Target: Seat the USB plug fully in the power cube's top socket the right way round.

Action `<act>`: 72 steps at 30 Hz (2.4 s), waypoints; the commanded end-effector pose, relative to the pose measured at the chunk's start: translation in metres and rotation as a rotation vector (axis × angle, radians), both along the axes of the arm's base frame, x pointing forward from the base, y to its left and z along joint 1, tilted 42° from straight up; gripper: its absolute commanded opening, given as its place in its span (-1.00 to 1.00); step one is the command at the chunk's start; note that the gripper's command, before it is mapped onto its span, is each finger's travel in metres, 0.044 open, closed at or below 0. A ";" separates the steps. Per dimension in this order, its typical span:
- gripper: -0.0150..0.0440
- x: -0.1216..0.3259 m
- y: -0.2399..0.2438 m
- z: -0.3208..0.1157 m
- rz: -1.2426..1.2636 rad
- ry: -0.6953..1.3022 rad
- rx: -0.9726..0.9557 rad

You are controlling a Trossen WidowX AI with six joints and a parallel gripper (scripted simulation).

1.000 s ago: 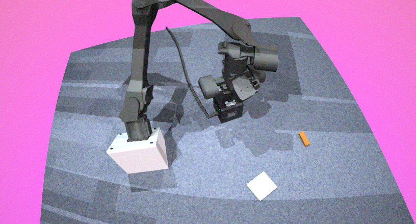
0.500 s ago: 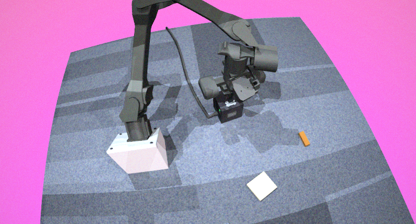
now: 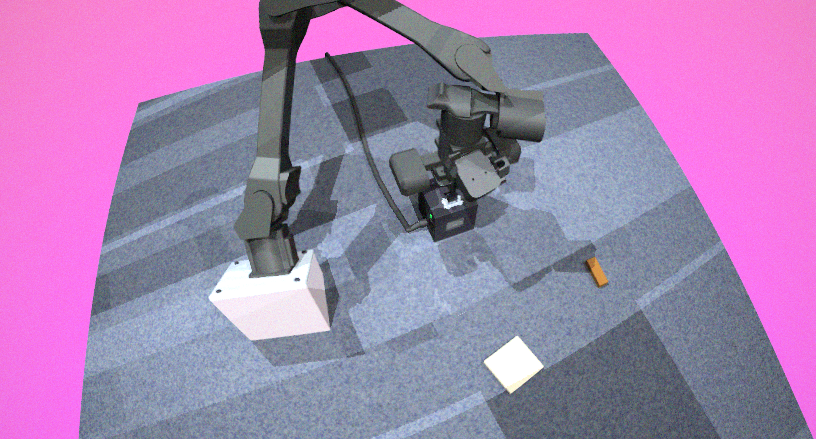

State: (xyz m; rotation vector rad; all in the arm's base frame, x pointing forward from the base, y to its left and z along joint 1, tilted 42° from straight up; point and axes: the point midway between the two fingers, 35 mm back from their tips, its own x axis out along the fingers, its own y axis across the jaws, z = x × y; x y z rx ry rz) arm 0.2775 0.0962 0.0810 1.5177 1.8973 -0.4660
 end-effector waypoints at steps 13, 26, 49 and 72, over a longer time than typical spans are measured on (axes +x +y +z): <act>-0.49 0.000 0.002 -0.001 -0.004 0.002 0.003; -0.49 0.000 0.003 -0.003 -0.004 0.002 0.003; -0.49 0.000 0.005 -0.005 -0.004 0.002 0.004; -0.49 0.000 0.005 -0.006 -0.004 0.002 0.004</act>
